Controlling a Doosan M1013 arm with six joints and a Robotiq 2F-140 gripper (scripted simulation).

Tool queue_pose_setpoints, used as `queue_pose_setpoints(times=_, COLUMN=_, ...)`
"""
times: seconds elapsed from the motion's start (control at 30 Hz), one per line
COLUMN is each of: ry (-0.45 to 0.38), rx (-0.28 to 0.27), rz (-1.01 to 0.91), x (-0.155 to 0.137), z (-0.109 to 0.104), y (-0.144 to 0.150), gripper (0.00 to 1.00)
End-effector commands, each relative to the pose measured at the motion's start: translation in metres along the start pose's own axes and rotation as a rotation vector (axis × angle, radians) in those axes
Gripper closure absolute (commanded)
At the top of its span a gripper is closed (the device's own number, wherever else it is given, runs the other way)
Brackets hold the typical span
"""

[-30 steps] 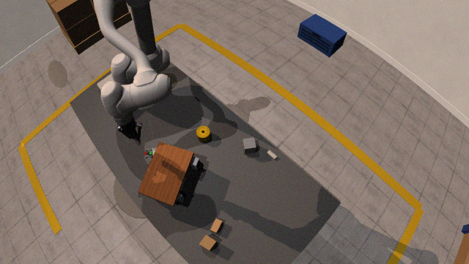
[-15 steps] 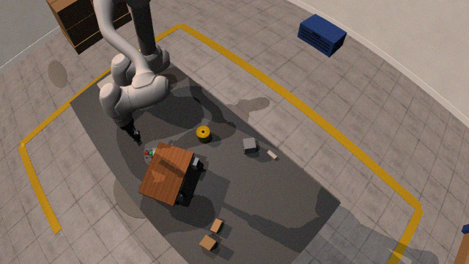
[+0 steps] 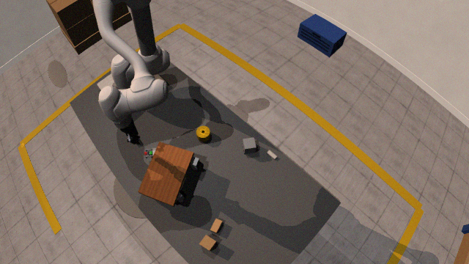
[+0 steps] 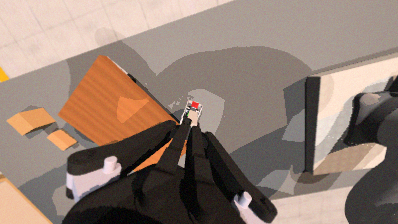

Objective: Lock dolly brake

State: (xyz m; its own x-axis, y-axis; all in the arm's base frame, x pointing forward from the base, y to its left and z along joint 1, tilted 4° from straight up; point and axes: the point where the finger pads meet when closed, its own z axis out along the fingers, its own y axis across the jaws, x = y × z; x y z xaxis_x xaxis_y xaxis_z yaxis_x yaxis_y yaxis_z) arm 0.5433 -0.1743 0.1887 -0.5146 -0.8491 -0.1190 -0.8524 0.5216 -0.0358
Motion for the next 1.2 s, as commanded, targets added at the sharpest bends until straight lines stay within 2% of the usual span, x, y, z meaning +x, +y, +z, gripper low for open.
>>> queue_pose_setpoints(times=0.0, ry=0.016, rx=0.006, rz=0.279, x=0.0006, z=0.0072, y=0.0009, gripper=1.0)
queue_pose_setpoints(times=0.37, ry=-0.002, rx=0.013, rz=0.903, x=0.0011, z=0.0149, y=0.0012, gripper=1.0)
queue_pose_setpoints(times=0.43, ry=-0.002, rx=0.013, rz=0.903, x=0.0011, z=0.0149, y=0.0012, gripper=1.0)
queue_pose_setpoints(times=0.47, ry=-0.001, rx=0.014, rz=1.048, x=0.0011, z=0.0152, y=0.0012, gripper=1.0)
queue_pose_setpoints(times=0.8, ry=0.044, rx=0.036, rz=1.597, x=0.0012, z=0.0159, y=0.0012, gripper=1.0)
queue_pose_setpoints(times=1.17, ry=0.046, rx=0.037, rz=1.606, x=0.0012, z=0.0159, y=0.0012, gripper=1.0)
